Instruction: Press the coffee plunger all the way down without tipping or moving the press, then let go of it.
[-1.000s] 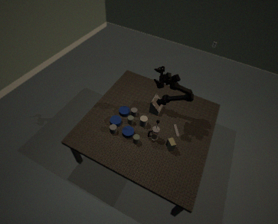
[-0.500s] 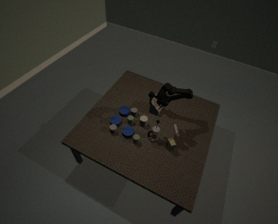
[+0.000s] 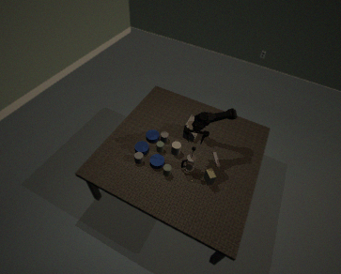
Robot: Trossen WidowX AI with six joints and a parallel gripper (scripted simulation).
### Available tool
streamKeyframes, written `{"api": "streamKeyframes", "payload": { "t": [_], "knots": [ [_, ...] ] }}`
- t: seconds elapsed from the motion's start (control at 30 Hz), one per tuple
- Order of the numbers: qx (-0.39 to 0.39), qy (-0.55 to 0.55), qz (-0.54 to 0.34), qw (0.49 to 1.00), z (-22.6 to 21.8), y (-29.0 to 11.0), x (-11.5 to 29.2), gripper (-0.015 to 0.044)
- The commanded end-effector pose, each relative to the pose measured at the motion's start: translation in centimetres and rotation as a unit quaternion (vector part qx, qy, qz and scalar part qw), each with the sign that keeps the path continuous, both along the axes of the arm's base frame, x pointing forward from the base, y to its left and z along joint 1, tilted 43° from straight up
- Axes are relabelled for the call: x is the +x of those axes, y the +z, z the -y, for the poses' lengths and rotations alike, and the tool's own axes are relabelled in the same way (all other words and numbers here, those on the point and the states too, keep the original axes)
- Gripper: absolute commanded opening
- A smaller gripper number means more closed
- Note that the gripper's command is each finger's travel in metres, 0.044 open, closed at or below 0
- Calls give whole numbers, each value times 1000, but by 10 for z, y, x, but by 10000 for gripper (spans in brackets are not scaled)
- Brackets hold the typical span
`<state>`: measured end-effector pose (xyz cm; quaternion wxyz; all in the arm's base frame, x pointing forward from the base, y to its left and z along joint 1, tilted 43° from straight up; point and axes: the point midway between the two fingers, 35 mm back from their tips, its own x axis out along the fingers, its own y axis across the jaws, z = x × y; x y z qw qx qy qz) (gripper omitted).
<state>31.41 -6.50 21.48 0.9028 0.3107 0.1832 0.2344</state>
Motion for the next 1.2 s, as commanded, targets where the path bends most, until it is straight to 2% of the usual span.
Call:
{"api": "streamKeyframes", "payload": {
  "t": [0.0,0.97,1.17],
  "knots": [
    [2,0,3,1000,-9,-7,-3,440],
    [2,0,4,1000,-31,-14,30,440],
    [2,0,4,1000,-31,-14,30,282]
  ]
}}
